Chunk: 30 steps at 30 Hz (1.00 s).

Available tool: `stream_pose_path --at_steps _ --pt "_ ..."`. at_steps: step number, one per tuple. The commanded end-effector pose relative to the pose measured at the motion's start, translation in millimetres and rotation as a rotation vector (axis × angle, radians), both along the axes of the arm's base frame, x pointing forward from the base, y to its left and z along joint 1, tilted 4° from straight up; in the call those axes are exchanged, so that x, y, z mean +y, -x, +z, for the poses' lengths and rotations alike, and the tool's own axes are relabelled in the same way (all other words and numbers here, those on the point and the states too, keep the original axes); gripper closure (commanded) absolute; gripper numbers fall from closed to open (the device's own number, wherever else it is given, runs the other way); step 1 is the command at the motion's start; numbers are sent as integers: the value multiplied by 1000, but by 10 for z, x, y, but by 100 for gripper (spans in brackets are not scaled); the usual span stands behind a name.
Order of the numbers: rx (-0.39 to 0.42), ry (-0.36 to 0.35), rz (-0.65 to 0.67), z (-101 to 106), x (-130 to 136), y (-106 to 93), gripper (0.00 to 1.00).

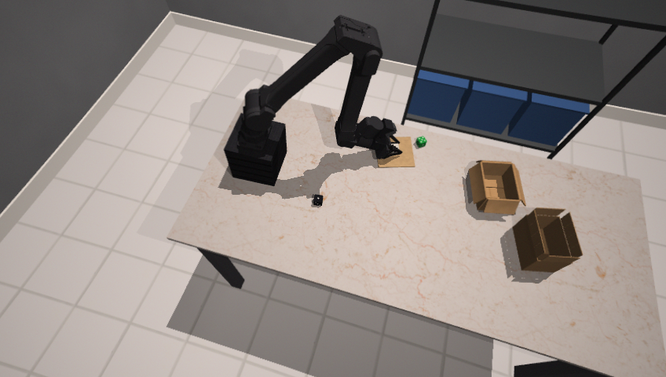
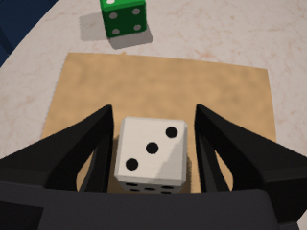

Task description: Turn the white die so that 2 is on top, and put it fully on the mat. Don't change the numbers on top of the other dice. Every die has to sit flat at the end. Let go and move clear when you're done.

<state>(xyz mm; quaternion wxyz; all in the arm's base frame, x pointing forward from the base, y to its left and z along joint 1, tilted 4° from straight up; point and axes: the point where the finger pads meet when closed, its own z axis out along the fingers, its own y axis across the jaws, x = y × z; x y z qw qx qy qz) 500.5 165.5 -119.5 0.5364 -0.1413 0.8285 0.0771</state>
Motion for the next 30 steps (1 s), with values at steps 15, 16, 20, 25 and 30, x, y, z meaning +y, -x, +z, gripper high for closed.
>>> stream_pose_path --at_steps 15,16,20,25,30 --pt "-19 0 -8 -20 -58 -63 55" --pt "-19 0 -8 -20 -58 -63 55" --pt "-8 3 -8 -19 -86 24 55" --pt "-42 -8 -9 216 -98 64 55" --pt "-41 -8 -9 287 -151 233 55"
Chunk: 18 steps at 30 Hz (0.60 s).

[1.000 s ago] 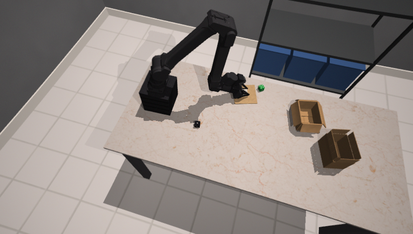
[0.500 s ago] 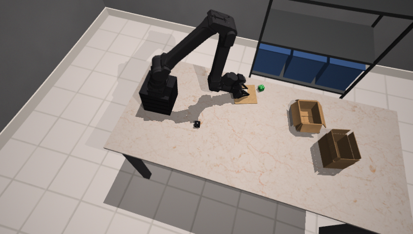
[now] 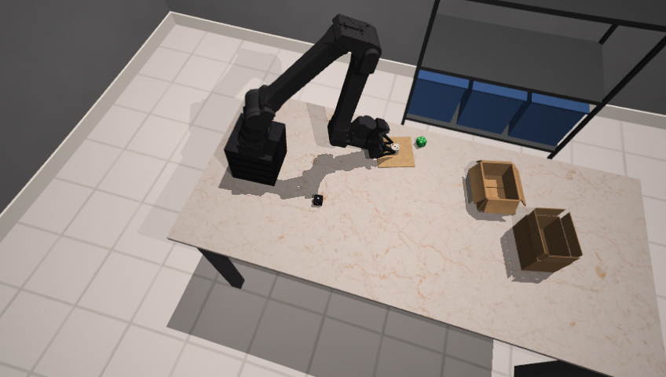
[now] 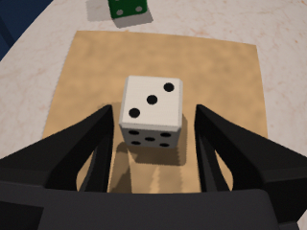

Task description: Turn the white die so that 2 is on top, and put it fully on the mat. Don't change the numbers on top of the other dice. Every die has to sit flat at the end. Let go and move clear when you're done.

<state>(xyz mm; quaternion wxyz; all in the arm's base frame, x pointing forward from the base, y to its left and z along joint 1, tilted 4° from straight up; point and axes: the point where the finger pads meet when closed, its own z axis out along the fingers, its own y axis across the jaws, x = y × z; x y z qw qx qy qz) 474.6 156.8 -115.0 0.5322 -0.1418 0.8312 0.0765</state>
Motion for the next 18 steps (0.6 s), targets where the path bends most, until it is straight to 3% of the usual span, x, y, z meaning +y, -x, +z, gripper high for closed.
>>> stream_pose_path --at_steps 1,15,18 --pt "-51 -12 -10 255 -73 4 55" --pt "-18 -2 -9 241 -110 134 55" --pt "-19 -2 -8 315 -101 140 55"
